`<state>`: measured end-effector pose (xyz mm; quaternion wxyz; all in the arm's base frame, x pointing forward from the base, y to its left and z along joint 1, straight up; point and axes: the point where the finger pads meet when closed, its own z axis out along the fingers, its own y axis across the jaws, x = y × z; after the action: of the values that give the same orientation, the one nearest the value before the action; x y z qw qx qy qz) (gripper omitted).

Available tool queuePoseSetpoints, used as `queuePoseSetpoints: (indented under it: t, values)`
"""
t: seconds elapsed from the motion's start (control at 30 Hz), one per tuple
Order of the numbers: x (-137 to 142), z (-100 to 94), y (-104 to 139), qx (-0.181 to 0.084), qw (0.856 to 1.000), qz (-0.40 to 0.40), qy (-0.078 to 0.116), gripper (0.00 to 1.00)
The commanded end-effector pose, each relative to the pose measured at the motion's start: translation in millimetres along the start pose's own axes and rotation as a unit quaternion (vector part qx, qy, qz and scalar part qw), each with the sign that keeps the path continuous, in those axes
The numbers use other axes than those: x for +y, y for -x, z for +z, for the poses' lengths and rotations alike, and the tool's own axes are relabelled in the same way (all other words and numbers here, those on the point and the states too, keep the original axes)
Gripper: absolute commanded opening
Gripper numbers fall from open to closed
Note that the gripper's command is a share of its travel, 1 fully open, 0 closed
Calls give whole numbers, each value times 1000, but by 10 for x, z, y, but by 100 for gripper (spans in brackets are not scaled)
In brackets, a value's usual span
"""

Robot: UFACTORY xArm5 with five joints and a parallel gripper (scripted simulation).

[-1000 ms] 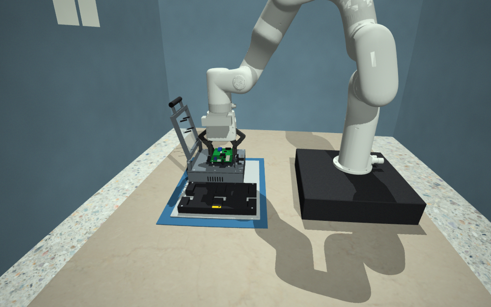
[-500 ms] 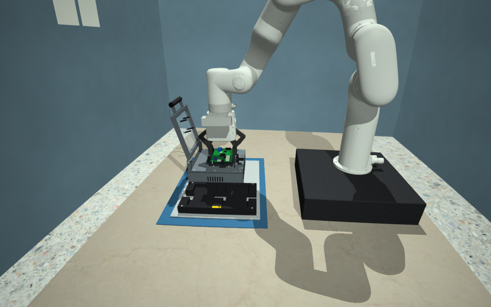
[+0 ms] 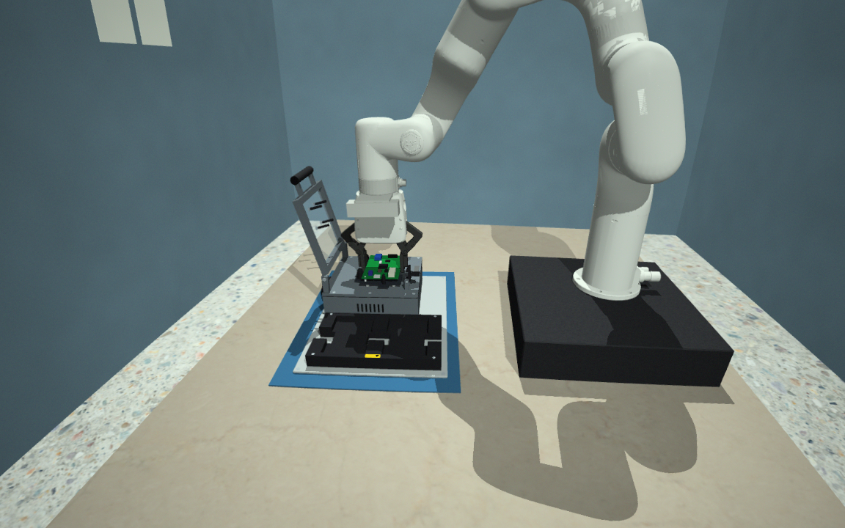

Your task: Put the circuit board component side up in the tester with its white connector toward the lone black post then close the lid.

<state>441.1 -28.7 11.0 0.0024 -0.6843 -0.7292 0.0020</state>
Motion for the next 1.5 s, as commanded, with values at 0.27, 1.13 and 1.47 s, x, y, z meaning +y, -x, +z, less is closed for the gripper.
queuePoseSetpoints:
  t: [0.27,1.13,1.47]
  values:
    - [20,-11,2,0,1000,0,3,79]
    - [20,18,2,0,1000,0,3,100]
    - [20,18,2,0,1000,0,3,100]
